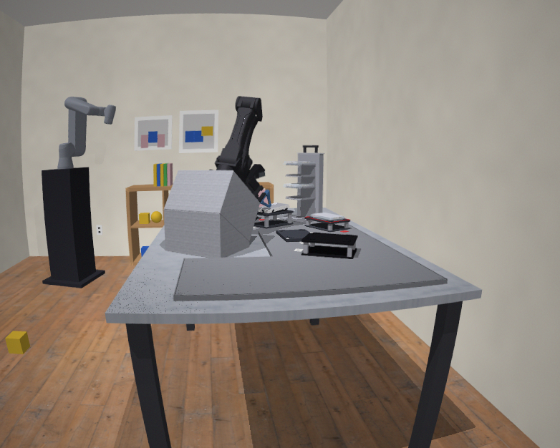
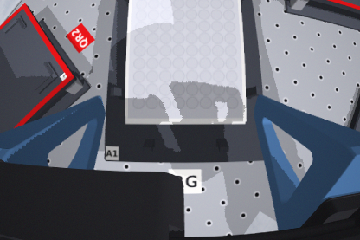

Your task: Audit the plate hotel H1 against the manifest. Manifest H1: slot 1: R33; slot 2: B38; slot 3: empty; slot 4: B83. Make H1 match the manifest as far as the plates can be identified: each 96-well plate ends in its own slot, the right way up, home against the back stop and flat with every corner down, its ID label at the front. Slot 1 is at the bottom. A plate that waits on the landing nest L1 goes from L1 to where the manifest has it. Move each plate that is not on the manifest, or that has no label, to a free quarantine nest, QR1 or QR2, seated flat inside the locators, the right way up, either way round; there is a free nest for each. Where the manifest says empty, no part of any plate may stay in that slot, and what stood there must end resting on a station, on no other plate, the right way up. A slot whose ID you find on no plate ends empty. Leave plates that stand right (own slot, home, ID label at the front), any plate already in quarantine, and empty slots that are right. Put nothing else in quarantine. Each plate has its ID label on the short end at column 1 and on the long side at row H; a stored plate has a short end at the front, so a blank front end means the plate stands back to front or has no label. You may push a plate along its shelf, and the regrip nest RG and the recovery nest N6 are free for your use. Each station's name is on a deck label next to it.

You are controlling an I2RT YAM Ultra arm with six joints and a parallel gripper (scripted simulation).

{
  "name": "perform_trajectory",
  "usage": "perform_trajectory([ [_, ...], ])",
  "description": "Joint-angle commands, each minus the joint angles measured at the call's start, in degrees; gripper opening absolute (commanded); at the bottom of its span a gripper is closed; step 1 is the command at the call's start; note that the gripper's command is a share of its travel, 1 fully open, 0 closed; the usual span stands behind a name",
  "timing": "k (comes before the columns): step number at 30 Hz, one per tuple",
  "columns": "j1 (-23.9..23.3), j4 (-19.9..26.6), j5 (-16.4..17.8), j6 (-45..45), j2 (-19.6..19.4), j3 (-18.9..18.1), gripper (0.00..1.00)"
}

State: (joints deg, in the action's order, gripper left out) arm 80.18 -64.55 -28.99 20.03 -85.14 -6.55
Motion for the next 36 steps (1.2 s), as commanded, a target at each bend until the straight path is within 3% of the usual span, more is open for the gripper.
perform_trajectory([
  [1, 0.93, 4.43, -1.14, 0.44, 4.24, 1.73, 1.0],
  [11, 2.08, 14.91, -2.24, 0.81, 14.88, 1.92, 1.0],
  [15, 2.32, 17.11, -2.48, 0.83, 17.02, 1.71, 1.0],
  [28, 4.08, 31.66, -4.17, 1.49, 30.47, -1.25, 1.0],
  [30, 4.08, 31.66, -4.17, 1.49, 30.47, -1.25, 1.0],
  [36, 5.04, 38.84, -5.1, 1.81, 36.6, -2.14, 1.0],
])
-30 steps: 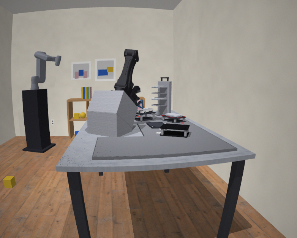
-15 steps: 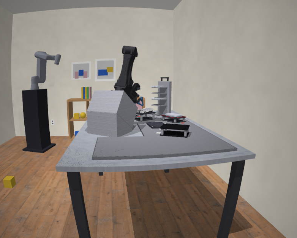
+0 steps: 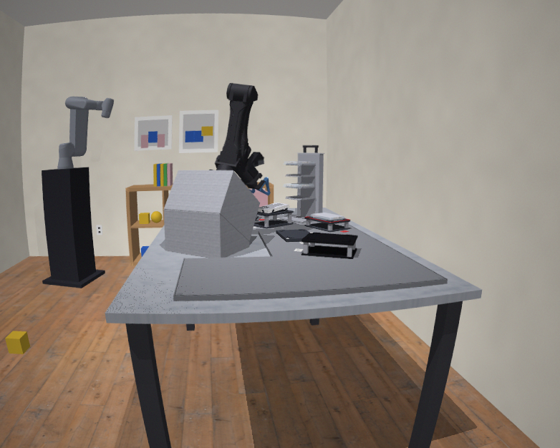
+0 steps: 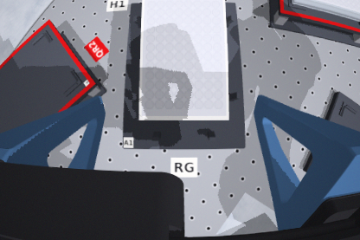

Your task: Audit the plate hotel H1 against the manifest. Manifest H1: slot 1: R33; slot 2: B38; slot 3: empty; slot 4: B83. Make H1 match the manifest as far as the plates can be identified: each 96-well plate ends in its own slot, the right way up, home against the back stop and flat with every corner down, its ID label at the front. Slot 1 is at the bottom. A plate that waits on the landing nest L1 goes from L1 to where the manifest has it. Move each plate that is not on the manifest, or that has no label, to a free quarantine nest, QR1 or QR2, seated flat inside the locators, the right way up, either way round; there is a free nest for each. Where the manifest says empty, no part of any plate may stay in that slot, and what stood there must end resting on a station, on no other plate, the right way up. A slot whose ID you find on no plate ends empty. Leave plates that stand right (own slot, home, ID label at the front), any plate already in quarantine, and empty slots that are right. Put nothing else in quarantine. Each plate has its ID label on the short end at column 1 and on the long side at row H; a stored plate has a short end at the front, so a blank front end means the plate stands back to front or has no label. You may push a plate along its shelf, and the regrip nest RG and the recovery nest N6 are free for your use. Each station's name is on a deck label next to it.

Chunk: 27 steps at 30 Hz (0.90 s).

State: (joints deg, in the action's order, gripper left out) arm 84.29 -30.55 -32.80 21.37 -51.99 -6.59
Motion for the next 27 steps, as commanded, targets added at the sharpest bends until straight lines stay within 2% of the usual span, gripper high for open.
perform_trajectory([
  [1, 1.13, 6.52, -1.48, 0.54, 4.81, -2.38, 1.0],
  [9, 2.86, 18.91, -3.16, 1.14, 14.18, -5.09, 1.0],
  [11, 2.86, 18.91, -3.16, 1.14, 14.18, -5.09, 1.0],
  [20, 5.23, 30.79, -5.43, 2.0, 21.76, -8.87, 1.0],
  [26, 7.11, 37.63, -7.22, 2.71, 25.3, -11.72, 1.0],
  [27, 7.11, 37.63, -7.22, 2.71, 25.3, -11.72, 1.0],
])
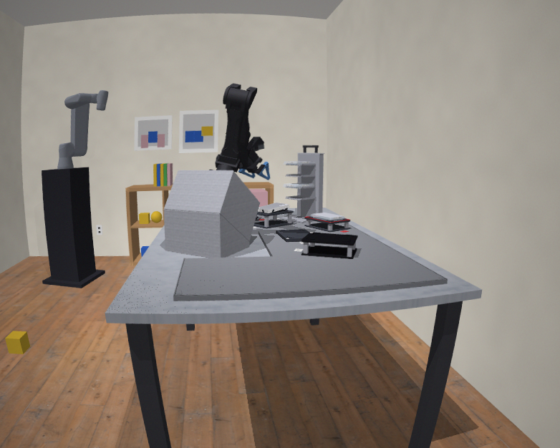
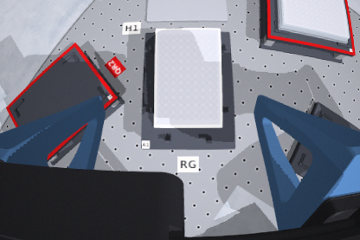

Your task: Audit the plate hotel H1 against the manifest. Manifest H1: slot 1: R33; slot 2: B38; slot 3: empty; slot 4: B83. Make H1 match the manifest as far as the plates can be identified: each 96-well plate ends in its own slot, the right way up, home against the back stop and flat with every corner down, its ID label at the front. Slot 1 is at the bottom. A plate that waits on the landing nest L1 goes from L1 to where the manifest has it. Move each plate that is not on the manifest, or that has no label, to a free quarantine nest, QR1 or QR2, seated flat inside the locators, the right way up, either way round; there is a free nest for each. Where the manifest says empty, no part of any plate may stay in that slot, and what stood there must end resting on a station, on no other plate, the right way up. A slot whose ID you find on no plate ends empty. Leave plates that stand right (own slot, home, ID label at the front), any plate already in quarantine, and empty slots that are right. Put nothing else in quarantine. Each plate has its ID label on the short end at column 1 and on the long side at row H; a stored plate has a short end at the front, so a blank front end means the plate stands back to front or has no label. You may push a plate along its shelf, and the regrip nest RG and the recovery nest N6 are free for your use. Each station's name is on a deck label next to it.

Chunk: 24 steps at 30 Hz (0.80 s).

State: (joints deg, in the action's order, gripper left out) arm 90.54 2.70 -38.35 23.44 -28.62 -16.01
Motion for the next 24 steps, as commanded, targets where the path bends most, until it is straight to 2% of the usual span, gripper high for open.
perform_trajectory([
  [1, 0.86, 4.38, -1.67, 0.64, 1.93, -2.3, 1.0],
  [13, 5.63, 16.31, -6.21, 2.64, 6.2, -8.61, 1.0],
  [18, 5.91, 16.87, -6.48, 2.77, 6.33, -8.95, 1.0],
  [19, 4.93, 16.68, -5.57, 1.01, 3.41, -9.39, 1.0],
  [24, 4.98, 17.52, -2.22, -3.39, -0.84, -12.69, 1.0],
])
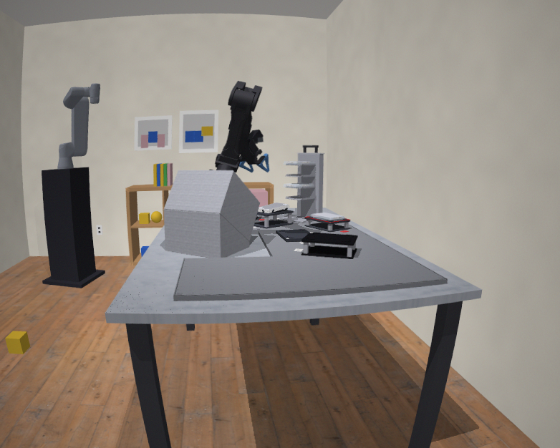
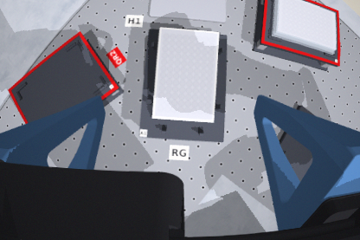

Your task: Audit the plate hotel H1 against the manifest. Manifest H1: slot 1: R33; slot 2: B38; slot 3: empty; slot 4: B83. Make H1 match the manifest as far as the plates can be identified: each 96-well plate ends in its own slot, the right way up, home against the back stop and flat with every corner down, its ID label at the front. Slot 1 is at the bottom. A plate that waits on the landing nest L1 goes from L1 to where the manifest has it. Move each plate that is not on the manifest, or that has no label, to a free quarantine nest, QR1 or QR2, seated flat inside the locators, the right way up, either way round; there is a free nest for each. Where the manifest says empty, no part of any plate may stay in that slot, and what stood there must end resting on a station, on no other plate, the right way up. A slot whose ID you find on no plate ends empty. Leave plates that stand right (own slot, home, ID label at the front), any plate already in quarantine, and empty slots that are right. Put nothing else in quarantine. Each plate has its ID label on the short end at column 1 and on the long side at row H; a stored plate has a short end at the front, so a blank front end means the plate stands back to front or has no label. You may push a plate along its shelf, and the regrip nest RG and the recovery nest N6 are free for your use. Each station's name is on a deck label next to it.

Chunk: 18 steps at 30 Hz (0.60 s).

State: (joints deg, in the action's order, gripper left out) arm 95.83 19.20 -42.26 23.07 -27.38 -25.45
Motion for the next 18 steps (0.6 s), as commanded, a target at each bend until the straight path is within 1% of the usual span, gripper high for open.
perform_trajectory([
  [1, -0.33, 1.21, 2.32, -3.94, -2.97, -3.97, 1.0],
  [9, -0.95, 3.4, 7.65, -11.43, -10.18, -10.29, 1.0],
  [11, -0.95, 3.4, 7.65, -11.43, -10.18, -10.29, 1.0],
  [12, -1.86, 3.82, 9.0, -12.77, -11.33, -11.55, 1.0],
  [18, -1.95, 6.57, 12.49, -18.32, -16.95, -17.13, 1.0],
])
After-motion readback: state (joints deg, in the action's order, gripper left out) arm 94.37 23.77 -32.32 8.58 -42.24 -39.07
